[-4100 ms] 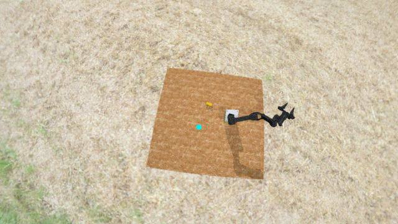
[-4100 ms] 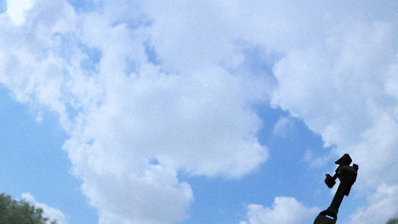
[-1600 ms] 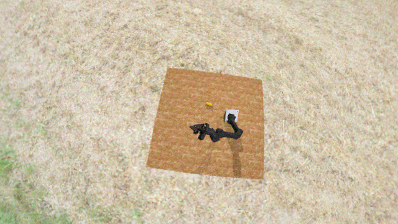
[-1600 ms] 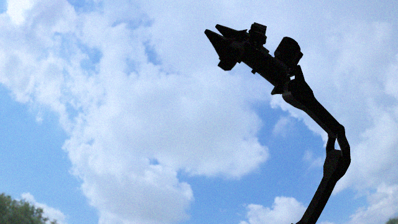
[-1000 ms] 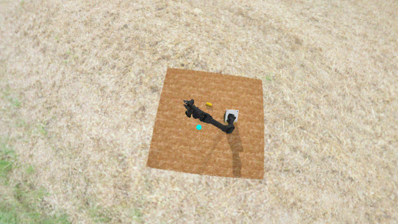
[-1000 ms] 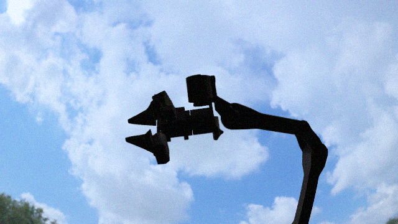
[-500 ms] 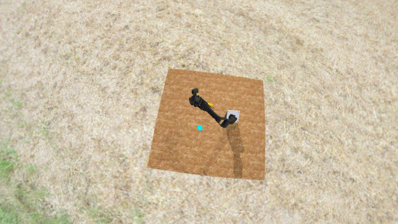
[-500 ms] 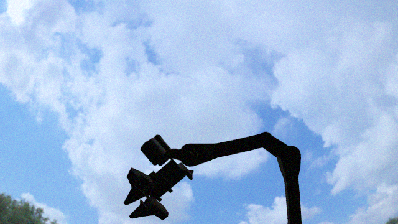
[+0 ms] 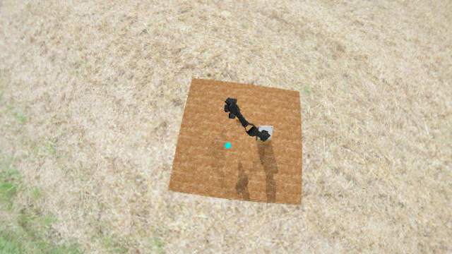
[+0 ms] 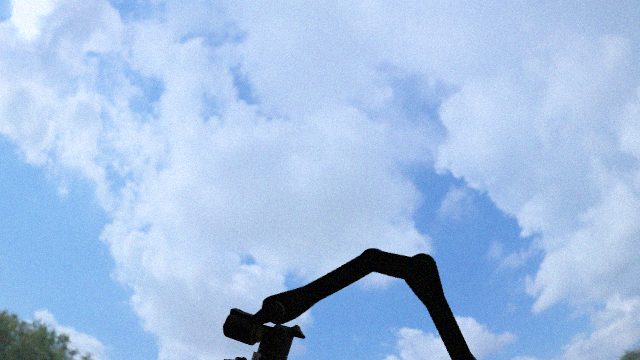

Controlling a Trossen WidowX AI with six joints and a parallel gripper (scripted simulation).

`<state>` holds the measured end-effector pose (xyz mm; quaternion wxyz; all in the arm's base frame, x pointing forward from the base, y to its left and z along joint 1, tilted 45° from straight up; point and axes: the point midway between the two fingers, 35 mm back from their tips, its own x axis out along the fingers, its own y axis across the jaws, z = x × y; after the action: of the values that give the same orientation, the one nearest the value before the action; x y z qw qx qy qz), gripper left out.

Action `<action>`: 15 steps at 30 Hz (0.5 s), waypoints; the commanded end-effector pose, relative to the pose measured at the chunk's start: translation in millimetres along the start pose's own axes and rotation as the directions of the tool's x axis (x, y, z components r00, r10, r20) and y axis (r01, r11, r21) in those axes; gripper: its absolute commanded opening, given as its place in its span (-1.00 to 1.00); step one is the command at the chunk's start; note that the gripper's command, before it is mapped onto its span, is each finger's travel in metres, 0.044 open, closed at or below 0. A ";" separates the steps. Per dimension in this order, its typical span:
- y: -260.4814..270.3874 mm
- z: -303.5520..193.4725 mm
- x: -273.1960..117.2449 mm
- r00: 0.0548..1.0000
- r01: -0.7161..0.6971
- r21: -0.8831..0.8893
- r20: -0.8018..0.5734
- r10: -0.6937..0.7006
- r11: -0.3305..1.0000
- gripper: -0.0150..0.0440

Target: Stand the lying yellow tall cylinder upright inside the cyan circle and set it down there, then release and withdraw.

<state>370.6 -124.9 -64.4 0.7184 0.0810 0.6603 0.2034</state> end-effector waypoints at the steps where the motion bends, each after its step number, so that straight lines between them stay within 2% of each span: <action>1: 4.2 -31.1 21.7 0.989 -0.123 0.120 -0.063 0.131 0.985 0.56; 8: 18.9 -77.1 50.1 0.929 -0.291 0.318 -0.130 0.345 0.902 0.56; 15: 21.9 -82.2 55.3 0.919 -0.308 0.343 -0.135 0.371 0.888 0.56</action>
<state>288.6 -97.2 -116.0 0.5824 0.2795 0.7288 0.2270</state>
